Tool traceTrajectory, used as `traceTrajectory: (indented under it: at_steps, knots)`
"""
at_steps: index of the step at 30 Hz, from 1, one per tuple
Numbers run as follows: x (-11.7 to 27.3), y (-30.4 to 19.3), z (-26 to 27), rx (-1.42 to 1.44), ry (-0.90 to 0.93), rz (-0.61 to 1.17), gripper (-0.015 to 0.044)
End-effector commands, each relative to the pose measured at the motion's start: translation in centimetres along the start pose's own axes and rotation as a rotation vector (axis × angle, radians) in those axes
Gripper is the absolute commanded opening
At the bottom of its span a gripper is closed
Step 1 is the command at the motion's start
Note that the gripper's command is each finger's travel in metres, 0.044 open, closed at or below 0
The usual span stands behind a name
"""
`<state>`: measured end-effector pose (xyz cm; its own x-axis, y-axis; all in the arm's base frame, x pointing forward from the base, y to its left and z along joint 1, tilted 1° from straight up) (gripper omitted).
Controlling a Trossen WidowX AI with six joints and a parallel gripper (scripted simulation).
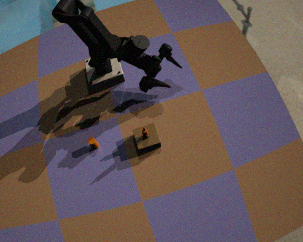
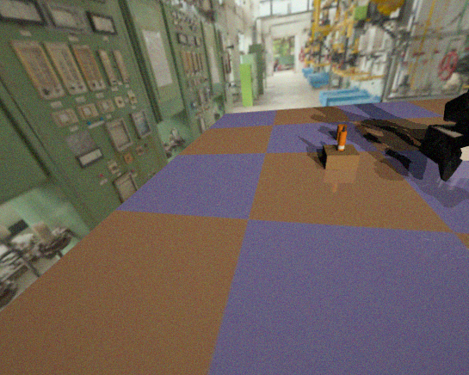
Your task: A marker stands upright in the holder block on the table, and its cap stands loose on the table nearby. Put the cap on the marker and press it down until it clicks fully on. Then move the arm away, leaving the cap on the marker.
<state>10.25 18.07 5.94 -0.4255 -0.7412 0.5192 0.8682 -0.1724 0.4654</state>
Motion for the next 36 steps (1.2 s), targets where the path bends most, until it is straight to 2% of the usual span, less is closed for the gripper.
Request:
traceTrajectory:
  at_steps: [1, 6, 12, 19, 23, 31, 36]
  knots:
    - [-0.1, 0.2, 0.0, 0.010, -0.009, -0.003, 0.0374]
    - [-1.8, 5.4, -1.4, 0.258, -0.245, -0.017, 0.0243]
    - [-1.2, 12.9, -4.6, 0.533, -0.529, 0.118, 0.0241]
    - [1.8, 17.9, -7.7, 0.687, -0.670, 0.314, 0.0241]
    - [4.4, 20.4, -9.4, 0.758, -0.707, 0.452, 0.0241]
    - [6.1, 21.7, -10.3, 0.793, -0.711, 0.535, 0.0241]
    - [12.2, 24.4, -12.8, 0.877, -0.650, 0.769, 0.0241]
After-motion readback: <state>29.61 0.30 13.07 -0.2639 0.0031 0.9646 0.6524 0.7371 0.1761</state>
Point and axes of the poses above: the point midway between the two fingers, 35 mm back from their tips, its own x axis back along the fingers, its own z axis across the jaws, y = z × x, the point moved 6 cm from there along x, back along the fingers, and after that the axes turned 11 degrees about -x, right-handed, at the moved point
